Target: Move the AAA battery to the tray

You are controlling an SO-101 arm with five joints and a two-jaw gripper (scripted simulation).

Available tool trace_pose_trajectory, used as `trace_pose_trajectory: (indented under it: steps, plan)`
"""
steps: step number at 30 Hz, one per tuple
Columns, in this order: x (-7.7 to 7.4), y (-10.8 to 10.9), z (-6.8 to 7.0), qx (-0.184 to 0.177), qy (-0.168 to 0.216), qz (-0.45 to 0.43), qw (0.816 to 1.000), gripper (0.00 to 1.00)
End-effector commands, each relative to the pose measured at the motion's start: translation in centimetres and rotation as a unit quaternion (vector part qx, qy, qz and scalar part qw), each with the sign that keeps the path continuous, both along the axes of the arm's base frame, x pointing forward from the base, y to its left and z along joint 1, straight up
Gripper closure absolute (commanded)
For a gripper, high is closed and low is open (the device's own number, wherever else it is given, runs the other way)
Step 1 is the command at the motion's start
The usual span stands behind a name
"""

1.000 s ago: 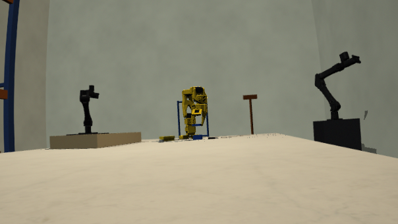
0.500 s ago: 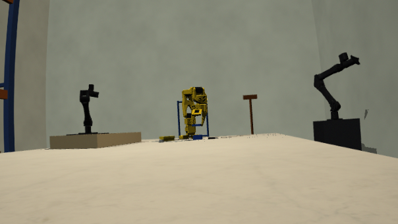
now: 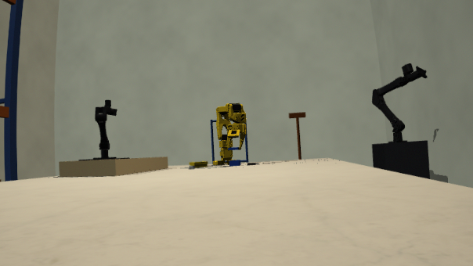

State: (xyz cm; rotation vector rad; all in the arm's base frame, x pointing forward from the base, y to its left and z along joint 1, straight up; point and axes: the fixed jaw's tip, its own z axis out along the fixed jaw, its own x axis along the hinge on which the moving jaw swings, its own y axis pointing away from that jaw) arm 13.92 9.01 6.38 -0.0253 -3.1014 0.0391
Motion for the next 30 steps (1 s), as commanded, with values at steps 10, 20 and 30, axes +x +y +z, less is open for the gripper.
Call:
trace_pose_trajectory:
  steps: [10, 20, 30]
  plan:
    - [1.2, -3.2, 0.6, 0.012, -0.020, -0.001, 1.000, 0.79]
    - [1.3, -6.2, 0.6, 0.012, -0.020, -0.001, 1.000, 0.79]
    - [1.3, -6.6, 0.6, 0.012, -0.020, -0.001, 1.000, 0.79]
